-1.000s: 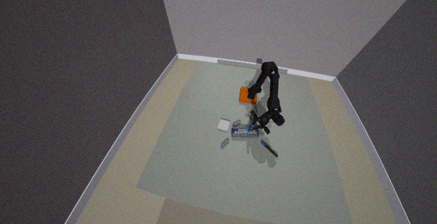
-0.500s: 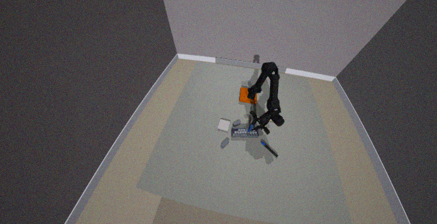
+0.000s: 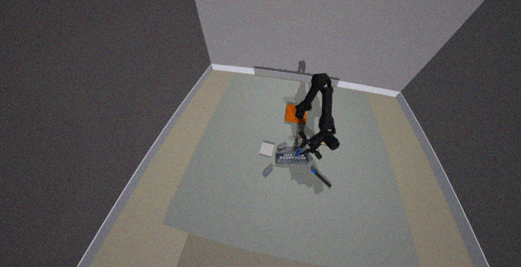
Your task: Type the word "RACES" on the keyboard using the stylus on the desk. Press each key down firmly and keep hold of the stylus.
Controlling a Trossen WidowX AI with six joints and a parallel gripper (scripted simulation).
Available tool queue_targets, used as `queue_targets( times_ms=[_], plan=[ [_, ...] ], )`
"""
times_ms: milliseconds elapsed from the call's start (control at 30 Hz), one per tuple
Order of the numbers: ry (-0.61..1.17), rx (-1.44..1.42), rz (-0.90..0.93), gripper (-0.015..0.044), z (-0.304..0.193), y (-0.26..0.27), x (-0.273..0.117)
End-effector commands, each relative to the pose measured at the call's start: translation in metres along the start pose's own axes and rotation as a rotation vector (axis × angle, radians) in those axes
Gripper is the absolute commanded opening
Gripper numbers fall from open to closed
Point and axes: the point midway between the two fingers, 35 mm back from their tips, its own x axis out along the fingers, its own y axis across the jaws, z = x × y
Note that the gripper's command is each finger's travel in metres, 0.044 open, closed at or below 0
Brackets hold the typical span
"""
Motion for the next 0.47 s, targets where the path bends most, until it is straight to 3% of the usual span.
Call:
queue_targets(
  times_ms=[0,433],
  plan=[
    [0.006,0.016,-0.009,0.0081,-0.022,-0.0013,-0.0122],
    [0.006,0.016,-0.009,0.0081,-0.0254,-0.0009,-0.0142]
  ],
)
